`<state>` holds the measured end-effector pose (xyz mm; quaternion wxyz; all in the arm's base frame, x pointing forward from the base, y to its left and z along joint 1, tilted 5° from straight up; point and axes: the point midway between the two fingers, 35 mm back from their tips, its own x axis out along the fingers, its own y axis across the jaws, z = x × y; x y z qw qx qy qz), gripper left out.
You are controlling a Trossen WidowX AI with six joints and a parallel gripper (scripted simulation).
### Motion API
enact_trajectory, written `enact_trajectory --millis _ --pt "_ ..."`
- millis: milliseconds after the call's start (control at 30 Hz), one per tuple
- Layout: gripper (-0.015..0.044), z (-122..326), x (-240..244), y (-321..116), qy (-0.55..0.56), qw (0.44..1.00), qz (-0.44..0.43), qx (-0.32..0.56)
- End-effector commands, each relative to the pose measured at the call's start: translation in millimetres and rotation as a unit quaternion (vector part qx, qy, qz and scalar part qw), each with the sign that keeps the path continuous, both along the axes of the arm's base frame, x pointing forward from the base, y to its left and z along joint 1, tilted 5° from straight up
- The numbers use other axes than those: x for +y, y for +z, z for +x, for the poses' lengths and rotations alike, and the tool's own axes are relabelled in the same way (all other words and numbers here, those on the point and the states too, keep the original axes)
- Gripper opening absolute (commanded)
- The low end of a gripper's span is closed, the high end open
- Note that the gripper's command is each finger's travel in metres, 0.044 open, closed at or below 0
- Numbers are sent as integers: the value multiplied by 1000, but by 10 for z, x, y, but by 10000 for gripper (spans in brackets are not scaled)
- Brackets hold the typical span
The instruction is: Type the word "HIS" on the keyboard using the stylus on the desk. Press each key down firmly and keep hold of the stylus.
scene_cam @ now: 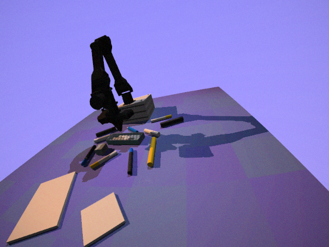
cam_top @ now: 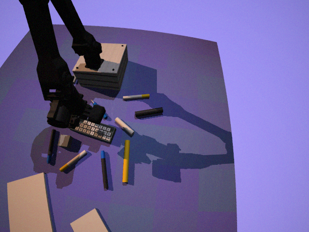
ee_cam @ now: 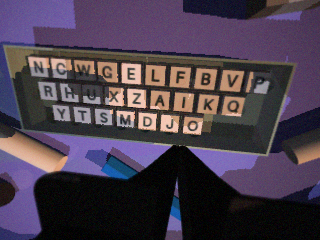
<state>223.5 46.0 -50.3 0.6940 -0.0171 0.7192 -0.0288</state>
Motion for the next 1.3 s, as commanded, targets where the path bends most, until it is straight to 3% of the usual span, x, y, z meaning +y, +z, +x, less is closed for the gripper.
enact_trajectory --millis 0,133,567,767,1167,1267 --pt "0 22 361 -16 4 1000 4 0" --pt "0 -5 667 -34 4 1000 5 0" --pt "0 -5 667 -34 4 1000 5 0" --pt "0 22 703 542 4 1000 5 0" --pt "0 20 694 510 6 1000 3 0" --pt "79 21 694 510 6 1000 3 0"
